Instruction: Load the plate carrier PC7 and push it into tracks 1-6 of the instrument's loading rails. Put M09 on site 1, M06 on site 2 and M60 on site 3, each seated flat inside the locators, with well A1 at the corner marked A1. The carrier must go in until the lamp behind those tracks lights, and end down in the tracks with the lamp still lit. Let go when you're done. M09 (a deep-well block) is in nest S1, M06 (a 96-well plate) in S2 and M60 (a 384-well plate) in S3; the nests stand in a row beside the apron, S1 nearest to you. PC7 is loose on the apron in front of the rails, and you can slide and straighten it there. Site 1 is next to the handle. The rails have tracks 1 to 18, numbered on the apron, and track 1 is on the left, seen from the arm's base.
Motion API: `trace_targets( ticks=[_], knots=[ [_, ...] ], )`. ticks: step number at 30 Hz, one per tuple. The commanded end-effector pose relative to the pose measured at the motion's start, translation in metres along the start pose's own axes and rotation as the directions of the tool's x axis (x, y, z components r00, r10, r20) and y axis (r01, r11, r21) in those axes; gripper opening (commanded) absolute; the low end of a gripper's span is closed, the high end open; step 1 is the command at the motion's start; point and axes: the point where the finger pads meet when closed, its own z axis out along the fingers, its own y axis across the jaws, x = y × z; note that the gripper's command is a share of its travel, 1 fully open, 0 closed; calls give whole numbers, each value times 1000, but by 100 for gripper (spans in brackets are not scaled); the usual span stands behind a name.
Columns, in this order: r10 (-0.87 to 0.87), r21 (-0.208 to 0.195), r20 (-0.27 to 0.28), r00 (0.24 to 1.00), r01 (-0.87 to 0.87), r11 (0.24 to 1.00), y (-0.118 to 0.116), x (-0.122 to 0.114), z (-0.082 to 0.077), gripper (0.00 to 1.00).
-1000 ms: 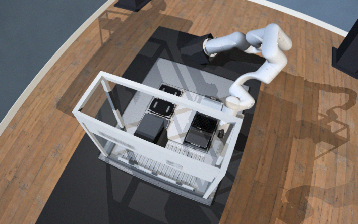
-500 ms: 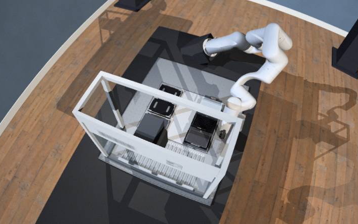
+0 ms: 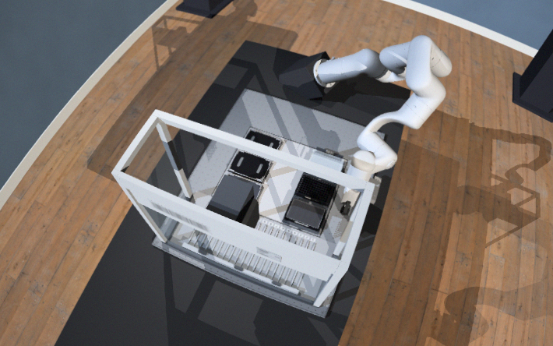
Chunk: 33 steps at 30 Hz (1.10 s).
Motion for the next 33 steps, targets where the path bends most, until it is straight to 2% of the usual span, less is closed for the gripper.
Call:
trace_targets(
  ticks=[1,33],
  knots=[
    [0,-5,0,1000,0,1000,2,0,-2,100],
    [0,-5,0,1000,0,1000,2,0,-48,100]
  ],
)
